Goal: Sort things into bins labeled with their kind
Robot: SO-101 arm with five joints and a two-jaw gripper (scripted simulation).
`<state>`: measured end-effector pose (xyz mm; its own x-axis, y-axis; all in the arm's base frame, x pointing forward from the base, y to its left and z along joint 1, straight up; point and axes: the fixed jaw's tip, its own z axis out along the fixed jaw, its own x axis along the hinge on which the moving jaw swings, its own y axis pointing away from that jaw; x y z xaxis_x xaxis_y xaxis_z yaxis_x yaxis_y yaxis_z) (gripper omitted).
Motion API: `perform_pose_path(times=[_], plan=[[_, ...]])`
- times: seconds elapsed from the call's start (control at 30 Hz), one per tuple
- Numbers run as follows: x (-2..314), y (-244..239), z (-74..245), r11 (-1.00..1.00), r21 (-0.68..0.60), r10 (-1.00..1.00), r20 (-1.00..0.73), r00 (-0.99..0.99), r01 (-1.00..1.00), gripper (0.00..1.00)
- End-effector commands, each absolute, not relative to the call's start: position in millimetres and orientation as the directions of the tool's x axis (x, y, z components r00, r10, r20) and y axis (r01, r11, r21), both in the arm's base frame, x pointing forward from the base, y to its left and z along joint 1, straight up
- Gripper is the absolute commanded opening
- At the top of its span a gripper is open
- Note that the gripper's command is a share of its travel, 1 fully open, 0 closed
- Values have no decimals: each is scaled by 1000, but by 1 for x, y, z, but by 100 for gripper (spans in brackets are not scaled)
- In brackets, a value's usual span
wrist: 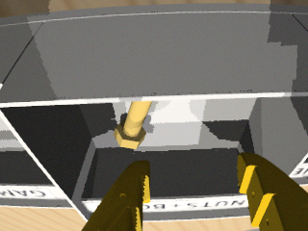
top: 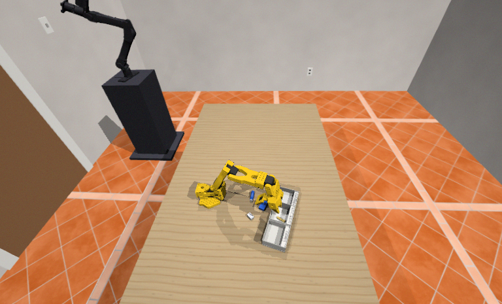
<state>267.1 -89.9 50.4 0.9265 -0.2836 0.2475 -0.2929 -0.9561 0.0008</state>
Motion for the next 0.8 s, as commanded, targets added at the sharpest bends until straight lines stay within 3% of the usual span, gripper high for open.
perform_pose_path(times=[0.0,0.77], plan=[[271,-93,82,-957,3,-273,329,904,-289,17],[268,-92,89,-957,3,-273,329,904,-289,17]])
